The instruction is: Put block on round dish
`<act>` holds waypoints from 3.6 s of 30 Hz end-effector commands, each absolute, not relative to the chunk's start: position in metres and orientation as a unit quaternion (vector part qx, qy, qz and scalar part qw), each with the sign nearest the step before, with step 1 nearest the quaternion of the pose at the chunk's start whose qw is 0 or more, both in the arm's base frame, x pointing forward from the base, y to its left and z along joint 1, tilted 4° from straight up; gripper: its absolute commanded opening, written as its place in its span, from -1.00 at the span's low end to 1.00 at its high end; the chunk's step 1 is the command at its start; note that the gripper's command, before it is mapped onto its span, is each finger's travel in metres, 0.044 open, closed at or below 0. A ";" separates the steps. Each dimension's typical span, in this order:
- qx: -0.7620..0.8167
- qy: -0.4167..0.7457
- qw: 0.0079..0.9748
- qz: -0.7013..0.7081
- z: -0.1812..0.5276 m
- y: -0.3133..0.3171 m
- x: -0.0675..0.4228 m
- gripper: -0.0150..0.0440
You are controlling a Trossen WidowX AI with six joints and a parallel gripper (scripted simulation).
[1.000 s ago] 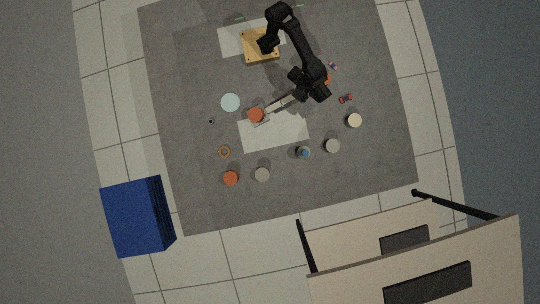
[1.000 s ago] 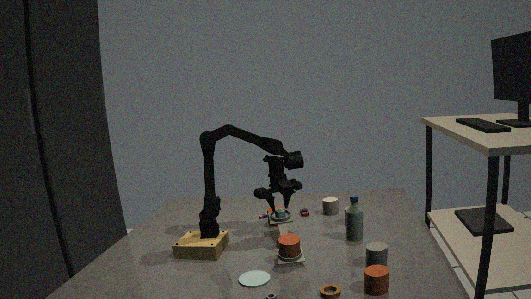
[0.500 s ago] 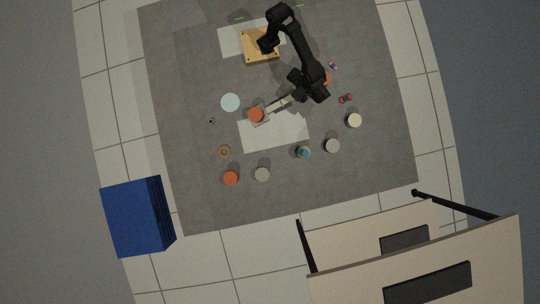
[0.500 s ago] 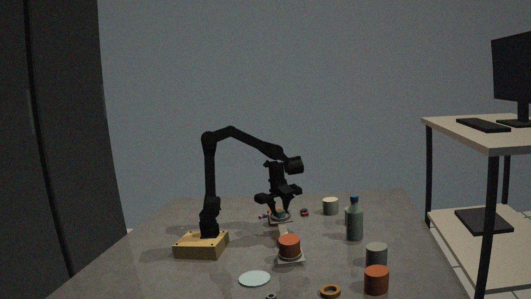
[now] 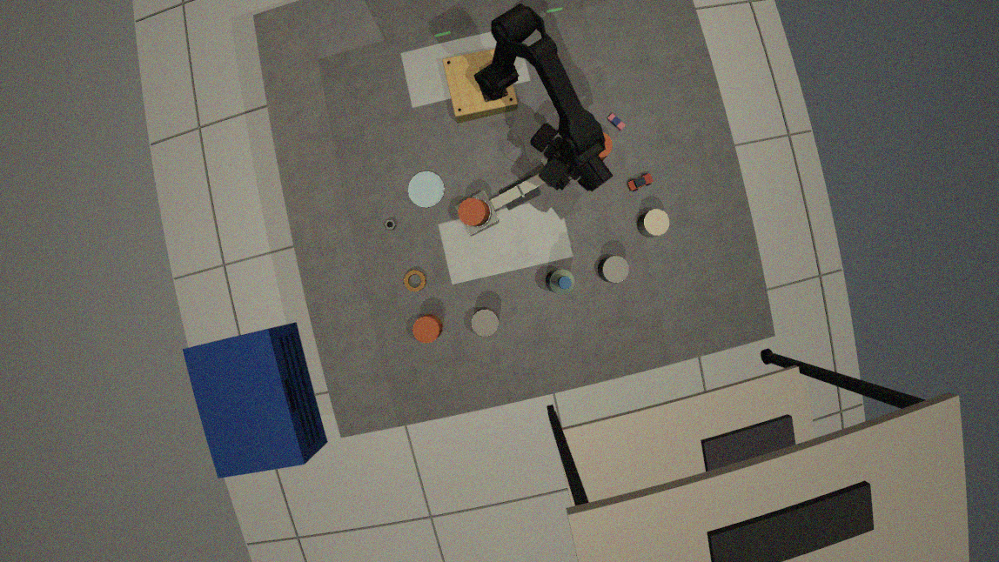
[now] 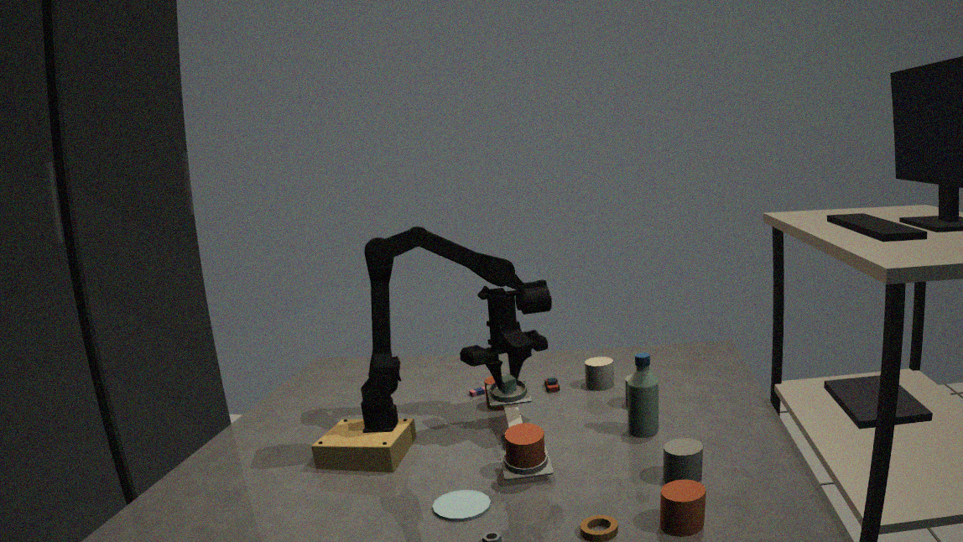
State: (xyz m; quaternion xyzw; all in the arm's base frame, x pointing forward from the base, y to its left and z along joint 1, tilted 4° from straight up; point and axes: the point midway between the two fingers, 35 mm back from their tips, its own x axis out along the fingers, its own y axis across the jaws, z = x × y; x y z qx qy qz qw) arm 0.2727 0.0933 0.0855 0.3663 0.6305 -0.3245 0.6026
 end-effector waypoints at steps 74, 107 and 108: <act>0.367 0.615 0.615 -0.329 0.095 -0.149 0.286 -0.49; 0.359 0.624 0.610 -0.331 0.048 -0.270 0.196 -0.49; 0.359 0.624 0.610 -0.331 0.048 -0.270 0.196 -0.49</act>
